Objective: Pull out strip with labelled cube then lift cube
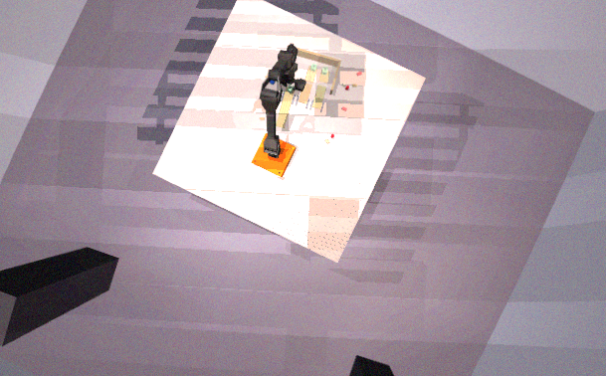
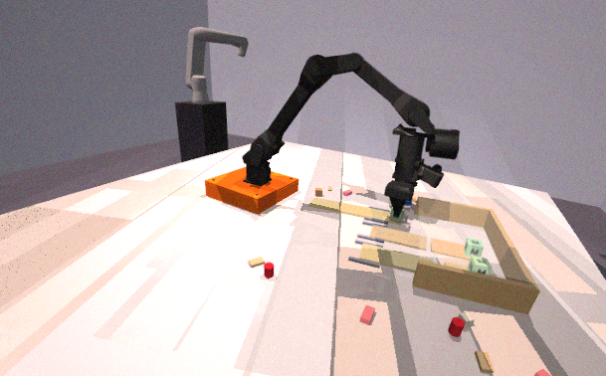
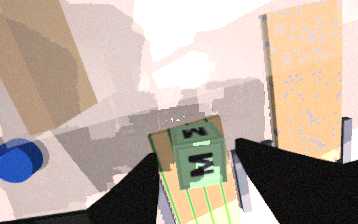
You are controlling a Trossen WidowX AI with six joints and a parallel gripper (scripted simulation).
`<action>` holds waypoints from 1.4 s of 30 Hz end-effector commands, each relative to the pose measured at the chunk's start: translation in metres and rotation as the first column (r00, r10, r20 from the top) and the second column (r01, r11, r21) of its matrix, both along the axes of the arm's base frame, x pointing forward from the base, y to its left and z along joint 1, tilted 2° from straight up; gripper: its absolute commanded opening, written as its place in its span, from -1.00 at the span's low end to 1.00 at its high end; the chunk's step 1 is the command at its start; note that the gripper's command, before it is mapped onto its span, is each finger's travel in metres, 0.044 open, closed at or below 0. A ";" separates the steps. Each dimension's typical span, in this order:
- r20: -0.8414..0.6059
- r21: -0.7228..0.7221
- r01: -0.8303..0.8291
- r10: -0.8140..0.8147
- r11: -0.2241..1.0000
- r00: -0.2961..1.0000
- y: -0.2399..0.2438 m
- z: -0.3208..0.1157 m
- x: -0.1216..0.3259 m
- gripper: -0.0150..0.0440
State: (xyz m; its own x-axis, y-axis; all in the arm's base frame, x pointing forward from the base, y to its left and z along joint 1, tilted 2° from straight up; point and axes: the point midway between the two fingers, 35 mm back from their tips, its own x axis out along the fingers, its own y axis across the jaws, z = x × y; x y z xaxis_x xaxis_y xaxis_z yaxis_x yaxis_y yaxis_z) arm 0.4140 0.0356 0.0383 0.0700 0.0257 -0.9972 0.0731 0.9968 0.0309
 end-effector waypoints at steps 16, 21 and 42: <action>-0.008 -0.001 0.000 0.000 1.000 1.000 0.000 -0.013 -0.001 0.09; -0.008 -0.001 0.000 0.000 1.000 1.000 0.000 -0.013 -0.001 -0.09; -0.015 -0.002 -0.003 0.003 1.000 1.000 -0.005 0.020 -0.053 -0.49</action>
State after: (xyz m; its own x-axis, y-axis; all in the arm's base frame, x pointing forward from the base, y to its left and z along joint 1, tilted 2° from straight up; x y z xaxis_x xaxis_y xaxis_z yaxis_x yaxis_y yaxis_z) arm 0.3779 0.0321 0.0534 0.0686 0.0252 -0.9973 0.0746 0.9968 0.0303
